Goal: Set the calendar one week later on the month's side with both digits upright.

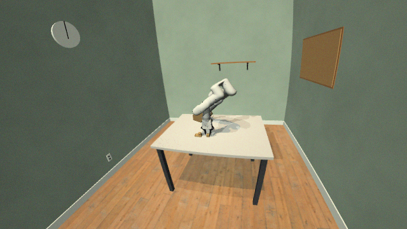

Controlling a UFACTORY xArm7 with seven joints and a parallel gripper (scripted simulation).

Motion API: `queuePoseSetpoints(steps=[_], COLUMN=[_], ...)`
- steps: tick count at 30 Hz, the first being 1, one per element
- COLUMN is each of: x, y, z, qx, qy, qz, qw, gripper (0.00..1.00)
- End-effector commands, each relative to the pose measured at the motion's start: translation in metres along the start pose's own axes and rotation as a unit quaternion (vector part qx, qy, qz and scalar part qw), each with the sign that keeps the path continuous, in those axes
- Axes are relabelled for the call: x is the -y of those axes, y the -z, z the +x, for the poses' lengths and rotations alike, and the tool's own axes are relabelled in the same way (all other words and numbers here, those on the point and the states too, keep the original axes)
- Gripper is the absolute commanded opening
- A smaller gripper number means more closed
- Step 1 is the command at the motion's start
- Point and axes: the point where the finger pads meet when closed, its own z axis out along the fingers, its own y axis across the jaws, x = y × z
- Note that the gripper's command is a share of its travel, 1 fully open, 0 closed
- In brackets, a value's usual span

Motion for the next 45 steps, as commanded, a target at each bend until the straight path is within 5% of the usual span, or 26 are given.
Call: queuePoseSetpoints(steps=[1, 15, 45], x=[0.001, 0.001, 0.001], y=[-0.007, -0.025, -0.026], z=[-0.001, -0.001, -0.001], qx=[0.002, 0.002, 0.002], qy=[0.000, 0.000, 0.000], qz=[0.000, 0.000, 0.000], qw=[1.000, 1.000, 1.000], gripper=[0.47, 0.47, 0.47])
